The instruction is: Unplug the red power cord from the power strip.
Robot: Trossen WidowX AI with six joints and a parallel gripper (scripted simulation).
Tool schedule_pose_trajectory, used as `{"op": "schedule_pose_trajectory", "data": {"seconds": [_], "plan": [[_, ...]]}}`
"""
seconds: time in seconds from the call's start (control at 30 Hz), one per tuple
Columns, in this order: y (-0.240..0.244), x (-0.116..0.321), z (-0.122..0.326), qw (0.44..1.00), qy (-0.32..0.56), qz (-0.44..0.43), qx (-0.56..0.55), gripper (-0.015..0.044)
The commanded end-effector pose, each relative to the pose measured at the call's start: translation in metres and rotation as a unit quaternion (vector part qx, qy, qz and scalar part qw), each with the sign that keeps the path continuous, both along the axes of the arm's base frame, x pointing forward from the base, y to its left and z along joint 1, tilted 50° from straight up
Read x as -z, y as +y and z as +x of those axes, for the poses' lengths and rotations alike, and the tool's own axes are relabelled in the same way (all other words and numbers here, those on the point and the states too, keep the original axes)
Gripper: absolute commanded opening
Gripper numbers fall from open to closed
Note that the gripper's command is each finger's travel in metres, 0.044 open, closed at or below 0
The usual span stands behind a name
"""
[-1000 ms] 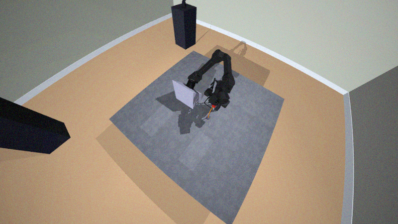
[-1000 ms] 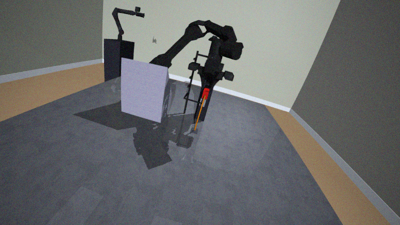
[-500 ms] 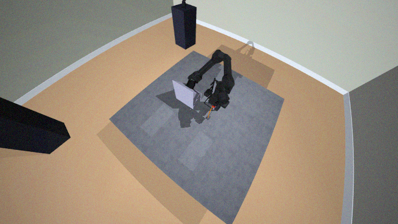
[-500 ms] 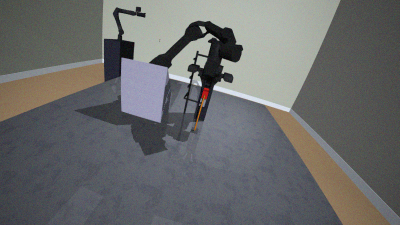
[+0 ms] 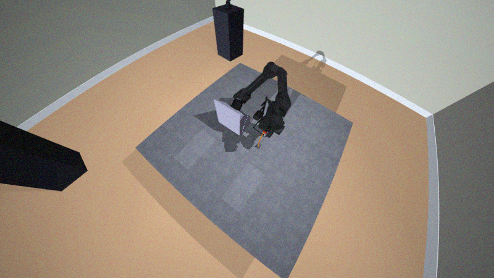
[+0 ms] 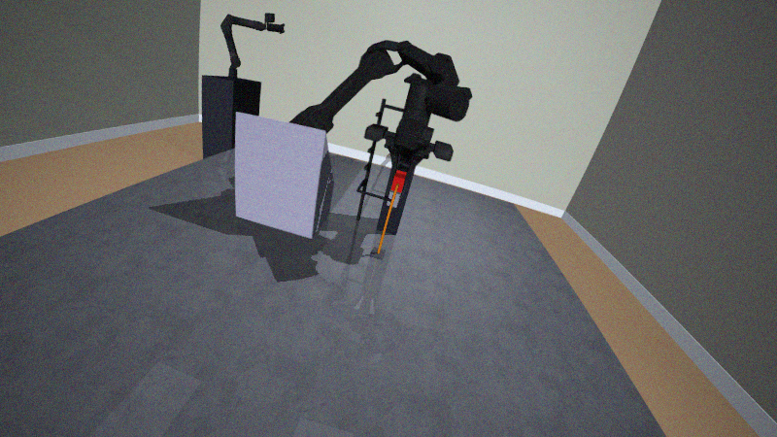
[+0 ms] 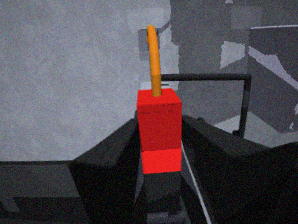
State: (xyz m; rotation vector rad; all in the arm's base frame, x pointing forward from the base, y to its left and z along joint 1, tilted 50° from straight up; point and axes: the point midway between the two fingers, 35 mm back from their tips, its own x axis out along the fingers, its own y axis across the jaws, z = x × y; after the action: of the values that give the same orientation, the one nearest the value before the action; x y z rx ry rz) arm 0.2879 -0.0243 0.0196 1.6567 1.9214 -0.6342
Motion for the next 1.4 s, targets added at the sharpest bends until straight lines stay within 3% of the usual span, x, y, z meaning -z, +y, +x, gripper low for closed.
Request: {"op": "schedule_pose_trajectory", "data": {"seconds": [0.0,0.83,1.03,1.37], "plan": [[-0.008,0.008,0.002,1.0,-0.001,-0.005,0.0,0.0],[-0.038,0.035,0.007,1.0,0.0,-0.005,0.002,0.0],[-0.029,0.03,0.005,1.0,0.0,-0.004,-0.001,0.0157],[-0.03,0.029,0.005,1.0,0.0,-0.004,0.0,0.016]]}}
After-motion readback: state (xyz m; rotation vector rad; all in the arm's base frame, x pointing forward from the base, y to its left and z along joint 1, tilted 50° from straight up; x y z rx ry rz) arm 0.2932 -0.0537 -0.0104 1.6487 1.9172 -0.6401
